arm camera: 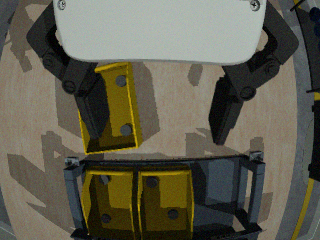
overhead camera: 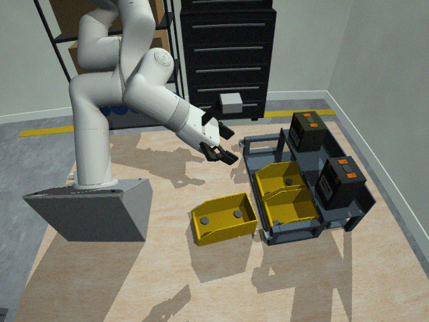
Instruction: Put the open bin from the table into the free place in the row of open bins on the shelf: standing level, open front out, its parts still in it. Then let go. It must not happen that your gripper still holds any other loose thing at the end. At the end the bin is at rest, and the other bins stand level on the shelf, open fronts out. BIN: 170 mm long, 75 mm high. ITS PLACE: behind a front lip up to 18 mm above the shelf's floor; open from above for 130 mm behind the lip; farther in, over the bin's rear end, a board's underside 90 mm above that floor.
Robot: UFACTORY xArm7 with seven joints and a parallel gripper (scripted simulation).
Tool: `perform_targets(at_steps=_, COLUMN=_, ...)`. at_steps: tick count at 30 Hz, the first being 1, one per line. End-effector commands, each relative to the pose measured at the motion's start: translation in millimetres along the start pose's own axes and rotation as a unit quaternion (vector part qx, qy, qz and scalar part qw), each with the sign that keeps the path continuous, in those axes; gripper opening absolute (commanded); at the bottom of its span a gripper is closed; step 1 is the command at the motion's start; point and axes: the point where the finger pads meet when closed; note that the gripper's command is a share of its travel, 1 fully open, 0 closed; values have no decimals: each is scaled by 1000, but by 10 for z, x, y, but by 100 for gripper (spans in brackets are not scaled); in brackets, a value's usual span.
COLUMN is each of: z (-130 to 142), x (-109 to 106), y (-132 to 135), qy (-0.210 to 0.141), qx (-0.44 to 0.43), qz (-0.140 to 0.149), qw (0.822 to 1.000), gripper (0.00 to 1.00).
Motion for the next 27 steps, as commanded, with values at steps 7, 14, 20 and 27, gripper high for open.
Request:
perform_targets(at_steps=7, z=18, x=19, y=-17, qy=101, qx=-4, qz=-33, qw=994, gripper=100)
perform_targets(at_steps=14, z=18, x=19, y=-17, qy=101, qx=-4, qz=-33, qw=994, gripper=100)
perform_targets(at_steps=20, z=17, x=19, y=-17, qy=81, qx=-4, qz=-26, qw=996, gripper=100)
perform_targets(at_steps=27, z=25, x=25, y=-21, qy=101, qx=-4, qz=-33, qw=994, gripper=100)
Point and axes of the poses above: the point where the finger pads meet when closed, its own x axis out along the fingers, its own y axis across the jaws, z = x × y, and after that the axes turned 4 degrees about x, right-handed
